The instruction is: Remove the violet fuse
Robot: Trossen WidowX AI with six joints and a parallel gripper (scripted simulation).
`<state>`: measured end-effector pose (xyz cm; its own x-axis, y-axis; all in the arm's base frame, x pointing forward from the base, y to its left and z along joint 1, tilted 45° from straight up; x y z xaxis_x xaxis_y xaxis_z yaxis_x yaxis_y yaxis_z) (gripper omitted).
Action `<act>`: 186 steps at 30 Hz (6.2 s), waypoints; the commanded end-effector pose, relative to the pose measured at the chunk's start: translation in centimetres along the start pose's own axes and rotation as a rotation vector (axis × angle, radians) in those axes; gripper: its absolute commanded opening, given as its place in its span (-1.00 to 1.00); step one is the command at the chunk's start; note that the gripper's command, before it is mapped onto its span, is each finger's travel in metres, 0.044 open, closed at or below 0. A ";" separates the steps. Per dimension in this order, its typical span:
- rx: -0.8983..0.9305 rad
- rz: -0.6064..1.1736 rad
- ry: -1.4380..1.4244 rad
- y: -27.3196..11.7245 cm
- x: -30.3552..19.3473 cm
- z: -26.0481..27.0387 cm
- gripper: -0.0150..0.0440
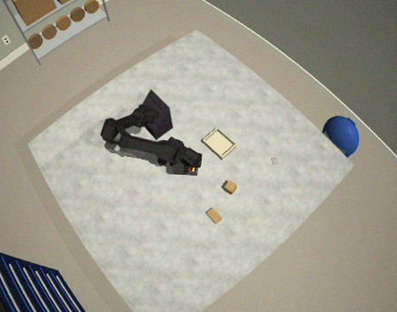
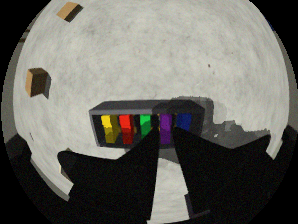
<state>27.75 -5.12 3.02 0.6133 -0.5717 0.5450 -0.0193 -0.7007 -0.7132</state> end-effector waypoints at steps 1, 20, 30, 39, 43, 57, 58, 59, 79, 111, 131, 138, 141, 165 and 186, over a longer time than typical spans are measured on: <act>-0.004 -0.004 -0.004 0.4 0.0 0.0 -0.26; -0.001 0.000 0.000 0.6 0.0 0.0 -0.49; -0.001 0.000 0.000 0.3 0.0 0.0 -0.49; -0.001 0.000 -0.001 -0.1 0.0 0.0 -0.49; -0.001 0.000 -0.001 -0.3 0.0 0.0 -0.49; -0.001 0.000 -0.002 -1.0 0.0 0.1 -0.49; -0.001 0.000 -0.002 -1.1 0.0 0.1 -0.49; -0.001 0.000 -0.002 -1.1 0.0 0.1 -0.49; -0.002 -0.001 -0.003 -2.1 0.0 0.1 -0.49; -0.002 -0.002 -0.004 -4.4 0.0 0.0 -0.49; 0.010 0.006 -0.006 -6.0 -2.3 4.3 -0.49; 0.015 0.011 -0.007 -6.3 -4.6 7.2 -0.49; 0.016 0.012 -0.007 -6.4 -5.7 8.4 -0.49; 0.008 0.005 -0.001 -5.7 -16.1 15.5 -0.49; 0.008 0.004 -0.001 -2.8 -16.0 15.5 -0.49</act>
<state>30.31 13.12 -10.09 0.6090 -0.5809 0.5401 -0.0168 -0.6902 -0.7234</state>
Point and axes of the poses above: the point midway between the two fingers, 35 mm back from their tips, its own y axis out along the fingers, its own z axis across the jaws, x = y × z, the point moved 3 cm from there along -y, back along the fingers, and after that the axes turned 4 degrees about y, right-handed, at the moved point
